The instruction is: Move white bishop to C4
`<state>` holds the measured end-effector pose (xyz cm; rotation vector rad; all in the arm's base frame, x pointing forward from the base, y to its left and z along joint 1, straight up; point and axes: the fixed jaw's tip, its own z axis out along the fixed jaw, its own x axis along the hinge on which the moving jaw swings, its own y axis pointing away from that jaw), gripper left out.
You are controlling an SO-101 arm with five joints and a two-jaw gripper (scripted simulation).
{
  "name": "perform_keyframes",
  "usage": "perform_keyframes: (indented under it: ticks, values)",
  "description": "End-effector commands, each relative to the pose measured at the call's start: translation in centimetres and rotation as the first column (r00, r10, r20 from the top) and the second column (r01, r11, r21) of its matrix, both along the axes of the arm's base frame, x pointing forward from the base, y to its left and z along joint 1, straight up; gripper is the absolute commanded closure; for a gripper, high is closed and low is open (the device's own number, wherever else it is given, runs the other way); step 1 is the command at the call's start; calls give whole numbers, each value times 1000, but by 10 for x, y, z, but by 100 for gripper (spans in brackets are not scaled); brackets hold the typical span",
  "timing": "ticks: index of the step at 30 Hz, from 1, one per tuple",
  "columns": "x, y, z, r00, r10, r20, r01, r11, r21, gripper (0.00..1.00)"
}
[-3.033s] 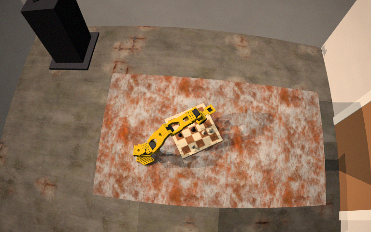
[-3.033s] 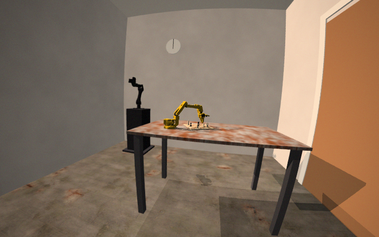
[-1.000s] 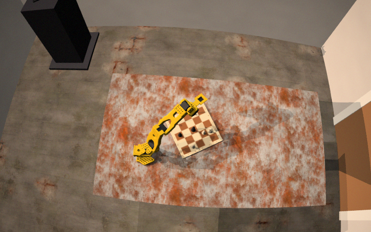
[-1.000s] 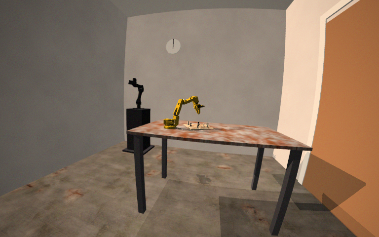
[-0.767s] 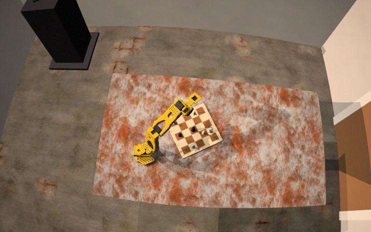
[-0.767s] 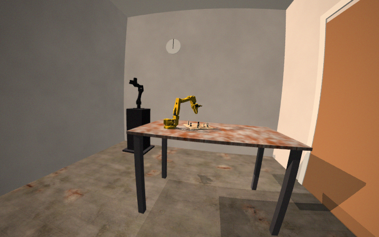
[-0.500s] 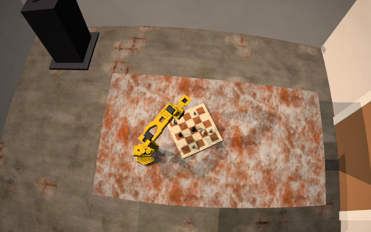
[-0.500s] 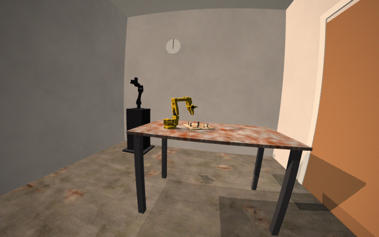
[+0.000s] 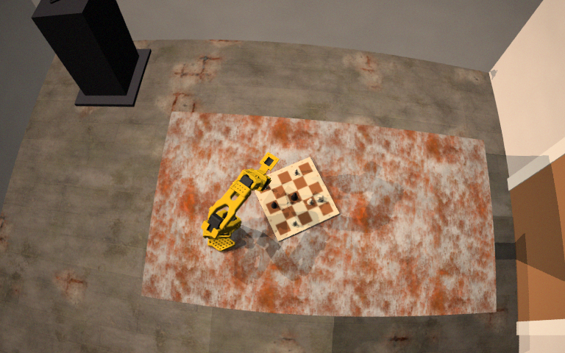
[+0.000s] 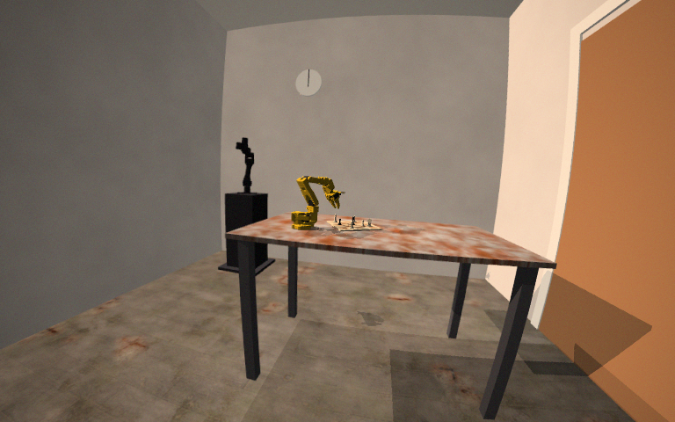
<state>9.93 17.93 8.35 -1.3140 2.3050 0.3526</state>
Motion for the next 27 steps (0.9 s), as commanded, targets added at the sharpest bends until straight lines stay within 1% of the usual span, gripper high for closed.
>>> perform_keyframes:
  ticks: [1, 7, 14, 27]
  values:
    - [-2, 0, -1, 1000, 2, 1, -2, 1000, 13, 90]
    - [-3, 0, -1, 1000, 3, 1, -3, 1000, 13, 90]
    - [-6, -2, -7, 1000, 12, 1, -12, 1000, 13, 90]
    - [-6, -2, -8, 1000, 13, 1, -13, 1000, 13, 90]
